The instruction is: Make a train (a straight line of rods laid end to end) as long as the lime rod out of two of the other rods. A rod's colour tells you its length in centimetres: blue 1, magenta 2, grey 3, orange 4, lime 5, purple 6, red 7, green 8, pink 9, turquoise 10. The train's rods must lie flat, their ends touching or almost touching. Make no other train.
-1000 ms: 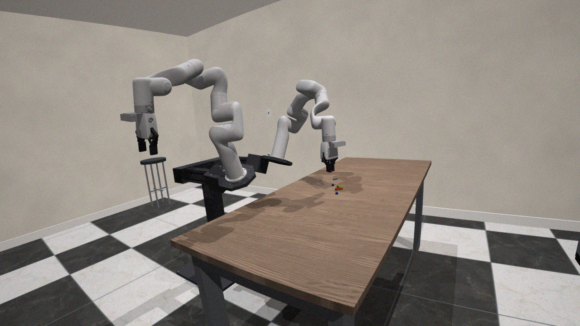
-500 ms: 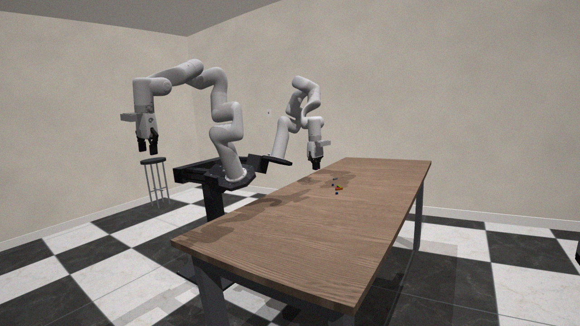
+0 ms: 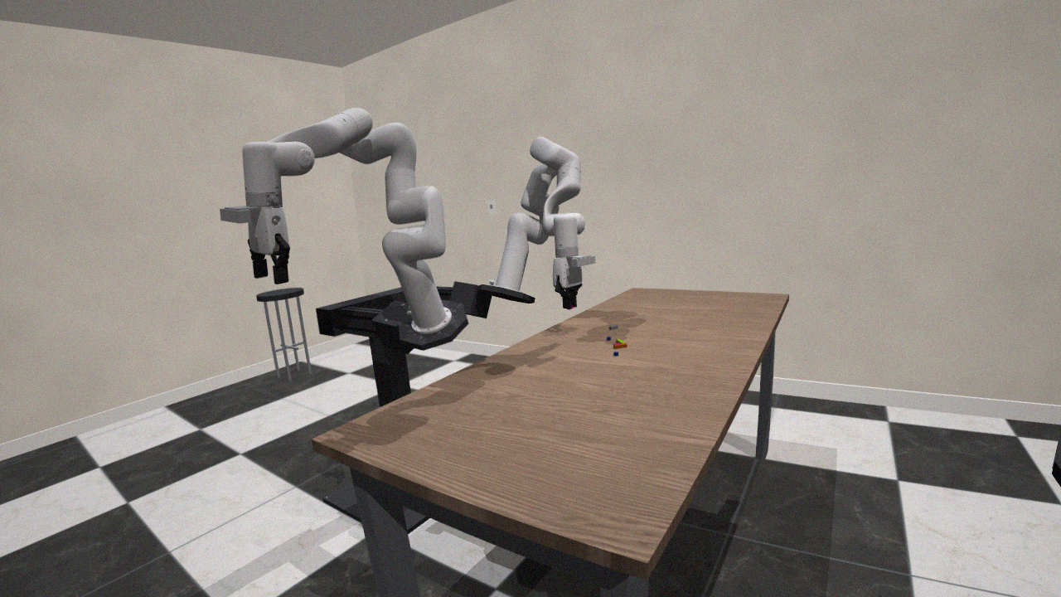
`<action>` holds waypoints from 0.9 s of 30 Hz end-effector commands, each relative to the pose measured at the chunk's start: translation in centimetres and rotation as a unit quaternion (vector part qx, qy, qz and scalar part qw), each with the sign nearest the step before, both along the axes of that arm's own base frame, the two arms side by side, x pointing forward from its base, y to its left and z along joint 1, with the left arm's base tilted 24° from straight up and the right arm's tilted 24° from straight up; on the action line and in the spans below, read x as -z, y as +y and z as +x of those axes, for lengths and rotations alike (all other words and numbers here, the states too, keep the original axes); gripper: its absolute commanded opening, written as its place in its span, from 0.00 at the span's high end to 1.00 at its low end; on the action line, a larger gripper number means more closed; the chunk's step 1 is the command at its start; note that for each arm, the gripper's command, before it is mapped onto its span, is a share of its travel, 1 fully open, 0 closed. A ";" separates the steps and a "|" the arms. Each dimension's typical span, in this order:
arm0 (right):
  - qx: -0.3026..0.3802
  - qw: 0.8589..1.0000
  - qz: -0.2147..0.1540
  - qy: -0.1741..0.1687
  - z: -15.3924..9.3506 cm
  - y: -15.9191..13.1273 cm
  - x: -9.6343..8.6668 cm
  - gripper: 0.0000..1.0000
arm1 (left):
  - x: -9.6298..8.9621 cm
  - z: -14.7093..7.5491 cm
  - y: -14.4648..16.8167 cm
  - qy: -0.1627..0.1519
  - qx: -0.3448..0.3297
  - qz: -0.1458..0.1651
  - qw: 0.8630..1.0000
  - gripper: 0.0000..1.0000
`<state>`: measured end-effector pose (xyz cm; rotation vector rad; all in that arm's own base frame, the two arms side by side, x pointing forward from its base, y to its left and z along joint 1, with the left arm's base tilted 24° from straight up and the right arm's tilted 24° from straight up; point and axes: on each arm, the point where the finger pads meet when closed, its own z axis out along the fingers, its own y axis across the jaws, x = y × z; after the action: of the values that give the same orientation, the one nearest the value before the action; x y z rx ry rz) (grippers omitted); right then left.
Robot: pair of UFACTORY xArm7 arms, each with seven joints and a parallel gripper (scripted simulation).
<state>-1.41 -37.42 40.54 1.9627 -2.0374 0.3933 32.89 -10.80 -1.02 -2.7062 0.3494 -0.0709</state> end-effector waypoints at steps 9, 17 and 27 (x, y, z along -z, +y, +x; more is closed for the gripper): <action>0.000 1.000 -0.002 0.000 0.0 0.0 -0.2 0.00 | 0.6 0.2 0.2 -0.003 0.002 0.000 1.000 0.83; 0.000 1.000 -0.002 0.000 0.0 0.0 -0.2 0.00 | 2.9 0.4 1.2 -0.003 0.002 0.000 1.000 0.83; 0.000 1.000 -0.002 0.000 0.0 0.0 -0.2 0.00 | 6.4 0.8 2.7 -0.003 0.002 0.000 1.000 0.83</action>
<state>-1.41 -37.42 40.54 1.9627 -2.0374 0.3933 33.34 -8.26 -6.58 -2.7038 0.3506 -0.0690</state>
